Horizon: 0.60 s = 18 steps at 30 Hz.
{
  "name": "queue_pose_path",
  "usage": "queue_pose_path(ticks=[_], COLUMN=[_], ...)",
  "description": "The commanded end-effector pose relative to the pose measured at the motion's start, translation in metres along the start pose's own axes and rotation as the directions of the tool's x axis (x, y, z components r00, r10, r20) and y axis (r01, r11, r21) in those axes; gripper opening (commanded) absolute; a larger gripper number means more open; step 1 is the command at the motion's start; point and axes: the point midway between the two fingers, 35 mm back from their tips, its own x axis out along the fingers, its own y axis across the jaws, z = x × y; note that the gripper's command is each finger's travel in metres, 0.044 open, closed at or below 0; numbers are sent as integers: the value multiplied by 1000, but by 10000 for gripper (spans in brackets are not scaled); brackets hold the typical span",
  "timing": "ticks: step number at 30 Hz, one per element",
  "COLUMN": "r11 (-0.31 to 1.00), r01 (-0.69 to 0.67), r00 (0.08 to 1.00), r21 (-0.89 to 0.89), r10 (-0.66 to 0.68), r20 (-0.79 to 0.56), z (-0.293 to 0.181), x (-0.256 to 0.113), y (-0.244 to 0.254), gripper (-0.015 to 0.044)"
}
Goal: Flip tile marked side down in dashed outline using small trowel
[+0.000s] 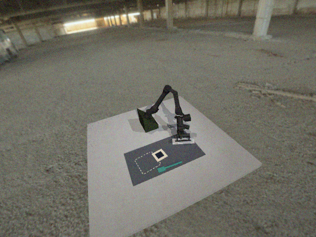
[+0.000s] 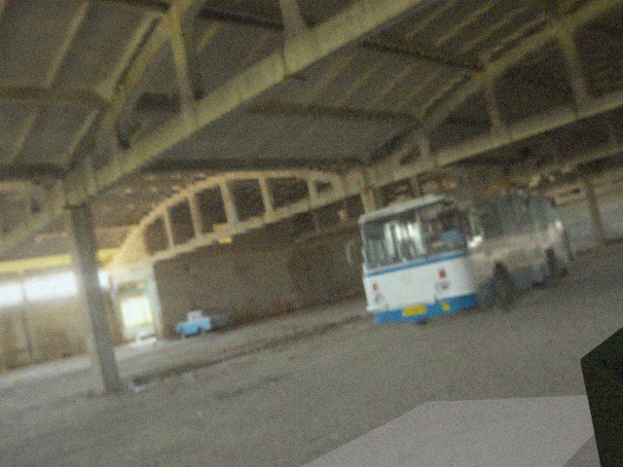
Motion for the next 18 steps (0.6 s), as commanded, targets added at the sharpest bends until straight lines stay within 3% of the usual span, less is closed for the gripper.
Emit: queue_pose_path(ticks=[1,7,18], r11=[1000,1000,1000], r01=[-4,-4,-4], r00=[1000,1000,1000], r21=[-5,-5,-5], r10=[4,4,4], r20=[4,4,4], z=[1,1,1], x=[5,5,5], y=[0,0,0], gripper=[300,142,69])
